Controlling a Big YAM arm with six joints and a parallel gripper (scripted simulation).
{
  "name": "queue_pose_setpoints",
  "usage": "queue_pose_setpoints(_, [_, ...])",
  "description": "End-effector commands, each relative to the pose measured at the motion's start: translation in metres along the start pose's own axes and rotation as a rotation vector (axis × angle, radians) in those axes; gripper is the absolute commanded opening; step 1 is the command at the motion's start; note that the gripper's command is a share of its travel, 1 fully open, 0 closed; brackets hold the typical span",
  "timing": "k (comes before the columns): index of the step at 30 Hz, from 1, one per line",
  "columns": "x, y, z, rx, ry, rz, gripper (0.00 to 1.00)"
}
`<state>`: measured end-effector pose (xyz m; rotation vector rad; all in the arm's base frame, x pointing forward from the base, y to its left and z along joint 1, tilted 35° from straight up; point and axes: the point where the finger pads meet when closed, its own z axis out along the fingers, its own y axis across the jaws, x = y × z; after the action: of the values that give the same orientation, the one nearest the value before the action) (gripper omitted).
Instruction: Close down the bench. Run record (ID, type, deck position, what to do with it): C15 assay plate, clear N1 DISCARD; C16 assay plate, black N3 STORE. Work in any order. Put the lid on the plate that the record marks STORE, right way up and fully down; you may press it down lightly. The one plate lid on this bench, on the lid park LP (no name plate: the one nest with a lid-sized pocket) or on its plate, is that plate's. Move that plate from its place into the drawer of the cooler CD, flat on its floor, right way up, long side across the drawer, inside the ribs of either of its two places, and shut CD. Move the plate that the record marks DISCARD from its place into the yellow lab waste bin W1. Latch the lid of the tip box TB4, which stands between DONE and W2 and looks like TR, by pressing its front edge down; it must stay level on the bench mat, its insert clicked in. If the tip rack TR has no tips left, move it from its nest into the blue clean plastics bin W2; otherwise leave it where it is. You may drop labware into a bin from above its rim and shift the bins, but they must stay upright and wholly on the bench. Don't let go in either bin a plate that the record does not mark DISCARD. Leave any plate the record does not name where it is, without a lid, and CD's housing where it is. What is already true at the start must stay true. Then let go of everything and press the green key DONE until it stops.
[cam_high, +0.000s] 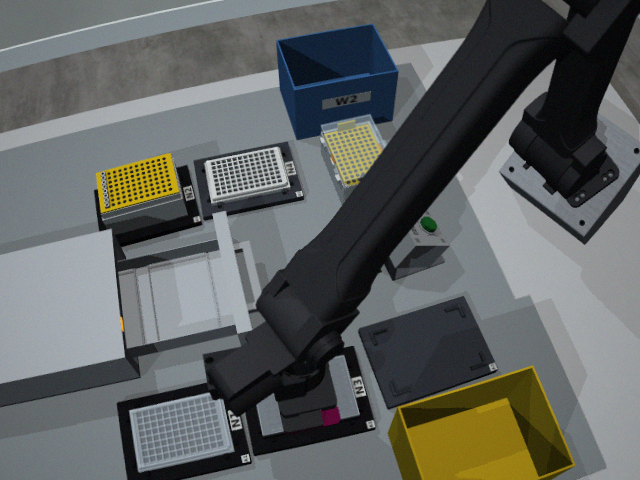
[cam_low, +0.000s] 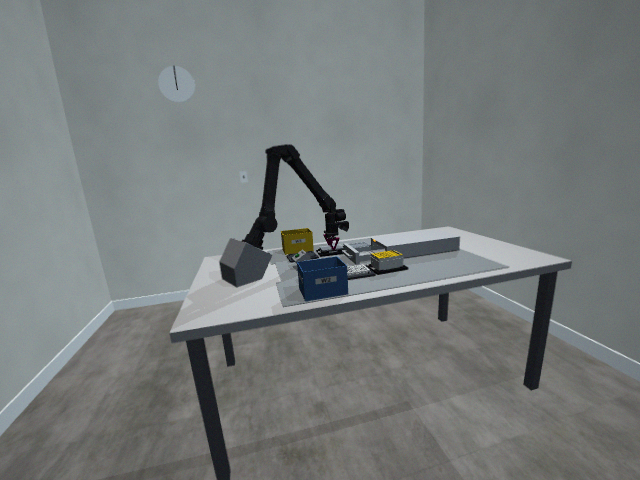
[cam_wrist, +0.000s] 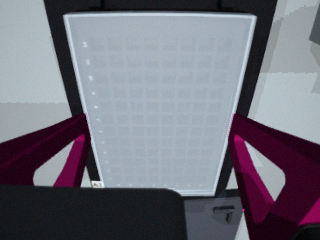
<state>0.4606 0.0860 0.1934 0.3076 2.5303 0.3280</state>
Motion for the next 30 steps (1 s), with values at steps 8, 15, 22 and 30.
queue_pose_setpoints(8, [-0.009,0.008,0.0,-0.005,-0.007,0.001,0.0])
queue_pose_setpoints(15, [-0.006,0.006,0.002,-0.002,-0.001,0.001,0.0])
queue_pose_setpoints(22, [-0.003,0.005,0.003,-0.001,0.002,0.001,0.0])
queue_pose_setpoints(30, [0.0,0.003,0.005,0.002,0.007,0.002,0.0])
